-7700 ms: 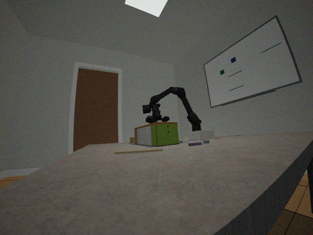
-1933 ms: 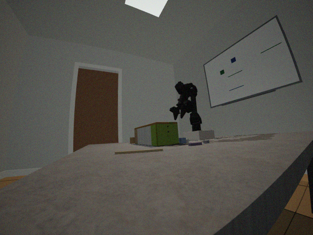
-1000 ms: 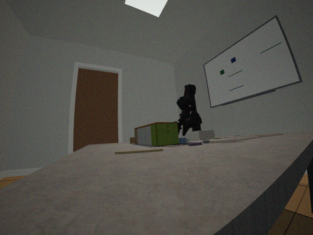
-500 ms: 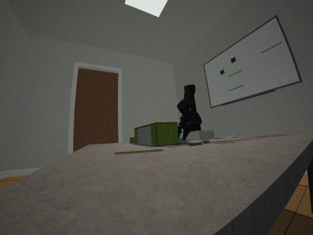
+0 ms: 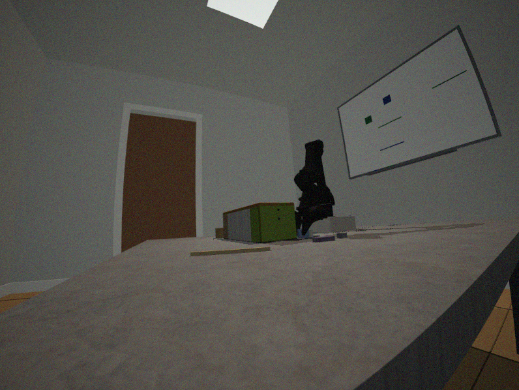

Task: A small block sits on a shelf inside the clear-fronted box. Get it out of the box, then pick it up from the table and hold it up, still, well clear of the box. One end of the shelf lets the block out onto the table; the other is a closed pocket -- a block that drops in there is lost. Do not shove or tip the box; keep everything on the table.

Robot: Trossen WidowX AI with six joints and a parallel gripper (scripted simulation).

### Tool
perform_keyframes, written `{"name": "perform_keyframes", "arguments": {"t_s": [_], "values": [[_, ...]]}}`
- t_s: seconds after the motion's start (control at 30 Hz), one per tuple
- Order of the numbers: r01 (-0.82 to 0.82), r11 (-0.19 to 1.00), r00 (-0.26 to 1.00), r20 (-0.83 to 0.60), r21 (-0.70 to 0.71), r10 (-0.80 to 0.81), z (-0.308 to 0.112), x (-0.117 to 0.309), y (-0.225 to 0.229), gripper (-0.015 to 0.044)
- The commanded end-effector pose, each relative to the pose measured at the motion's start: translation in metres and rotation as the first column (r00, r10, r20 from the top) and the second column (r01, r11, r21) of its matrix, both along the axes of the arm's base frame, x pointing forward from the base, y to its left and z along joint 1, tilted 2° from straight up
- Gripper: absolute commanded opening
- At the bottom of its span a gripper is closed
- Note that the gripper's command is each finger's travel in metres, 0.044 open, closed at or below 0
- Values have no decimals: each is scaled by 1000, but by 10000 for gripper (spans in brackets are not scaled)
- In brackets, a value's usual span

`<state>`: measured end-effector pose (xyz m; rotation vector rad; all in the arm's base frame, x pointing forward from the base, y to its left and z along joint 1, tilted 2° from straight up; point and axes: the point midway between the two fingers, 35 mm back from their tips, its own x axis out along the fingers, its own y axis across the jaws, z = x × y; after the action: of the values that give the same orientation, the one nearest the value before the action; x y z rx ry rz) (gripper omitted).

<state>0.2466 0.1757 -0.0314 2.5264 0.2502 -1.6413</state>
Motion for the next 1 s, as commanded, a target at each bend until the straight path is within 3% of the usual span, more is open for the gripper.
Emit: {"name": "perform_keyframes", "arguments": {"t_s": [0.0, 0.07, 0.5, 0.97], "values": [[-5, 1000, 1000, 0, -3, 5, 2, 0, 0, 35], [-4, 1000, 1000, 0, -2, 4, 11, 1, 1, 0], [-3, 1000, 1000, 1, 1, 3, 63, 0, 1, 0], [-258, 966, 966, 26, 21, 258, 119, -21, 2, 0]]}}
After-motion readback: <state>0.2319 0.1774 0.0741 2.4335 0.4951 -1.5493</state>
